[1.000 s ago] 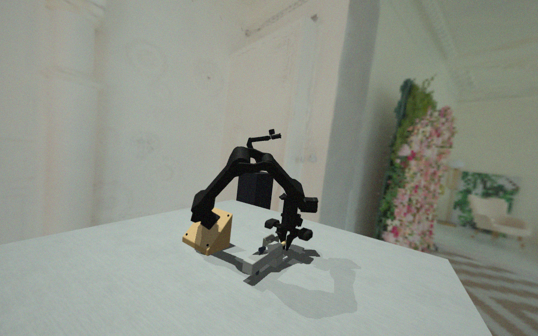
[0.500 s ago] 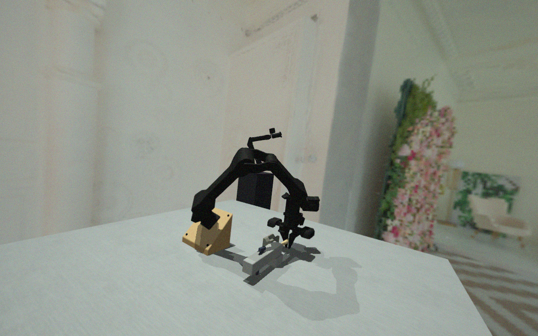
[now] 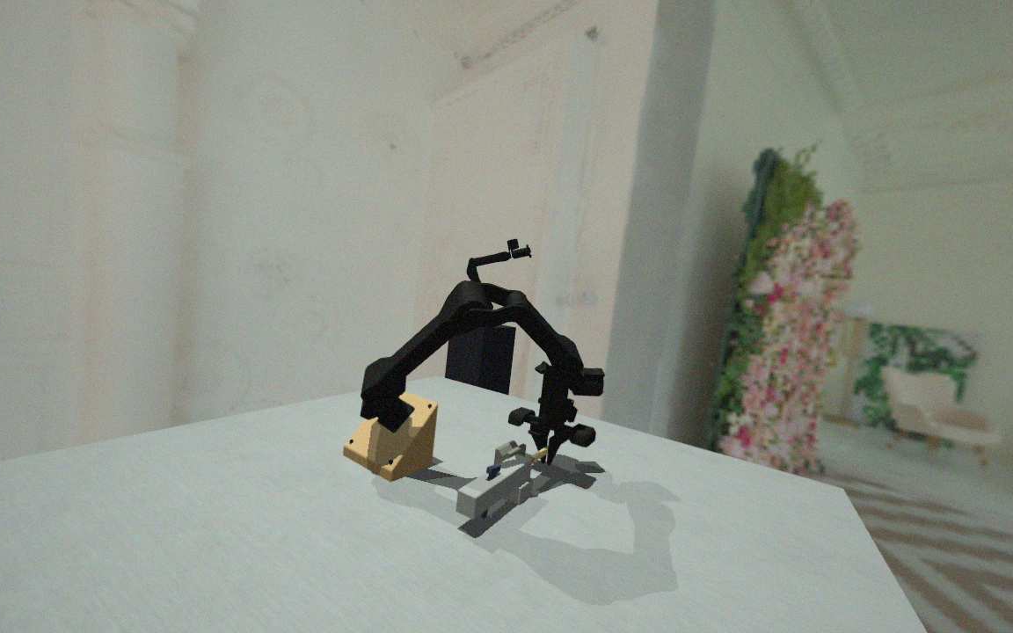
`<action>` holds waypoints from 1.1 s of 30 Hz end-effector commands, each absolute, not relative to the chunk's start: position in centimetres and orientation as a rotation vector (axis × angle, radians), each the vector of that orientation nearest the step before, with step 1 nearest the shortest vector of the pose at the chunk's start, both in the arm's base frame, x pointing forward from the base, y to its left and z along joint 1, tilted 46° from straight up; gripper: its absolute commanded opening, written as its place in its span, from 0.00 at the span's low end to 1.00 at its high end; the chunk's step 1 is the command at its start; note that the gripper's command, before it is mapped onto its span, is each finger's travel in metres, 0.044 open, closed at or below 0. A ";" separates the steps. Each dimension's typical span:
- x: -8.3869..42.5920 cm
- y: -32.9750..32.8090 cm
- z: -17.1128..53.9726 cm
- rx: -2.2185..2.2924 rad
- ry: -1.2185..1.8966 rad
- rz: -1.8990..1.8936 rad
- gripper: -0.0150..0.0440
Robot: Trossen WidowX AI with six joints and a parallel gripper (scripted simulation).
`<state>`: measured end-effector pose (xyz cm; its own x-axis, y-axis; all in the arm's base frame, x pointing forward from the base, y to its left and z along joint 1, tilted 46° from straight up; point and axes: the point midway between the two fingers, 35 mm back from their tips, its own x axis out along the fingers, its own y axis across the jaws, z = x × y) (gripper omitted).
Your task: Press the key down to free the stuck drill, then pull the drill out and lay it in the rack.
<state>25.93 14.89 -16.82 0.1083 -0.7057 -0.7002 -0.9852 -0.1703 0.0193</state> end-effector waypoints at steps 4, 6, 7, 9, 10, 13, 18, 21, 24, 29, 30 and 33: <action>25.8 15.8 -17.6 -1.925 1.640 0.807 0.25; 25.8 15.8 -17.4 -1.925 1.641 0.807 0.25; 25.8 15.8 -17.2 -1.925 1.641 0.808 0.25; 25.7 15.7 -17.2 -1.925 1.641 0.808 0.25; 25.7 15.8 -17.1 -1.925 1.641 0.808 0.25; 25.7 15.9 -17.0 -1.925 1.641 0.808 0.25; 25.6 16.0 -16.8 -1.925 1.641 0.808 0.25; 25.6 16.1 -16.6 -1.925 1.641 0.808 0.25; 25.5 16.2 -16.5 -1.925 1.641 0.808 0.25; 25.5 16.3 -16.3 -1.925 1.641 0.808 0.25; 25.5 16.3 -16.2 -1.925 1.641 0.808 0.25; 25.4 16.4 -16.1 -1.925 1.641 0.808 0.25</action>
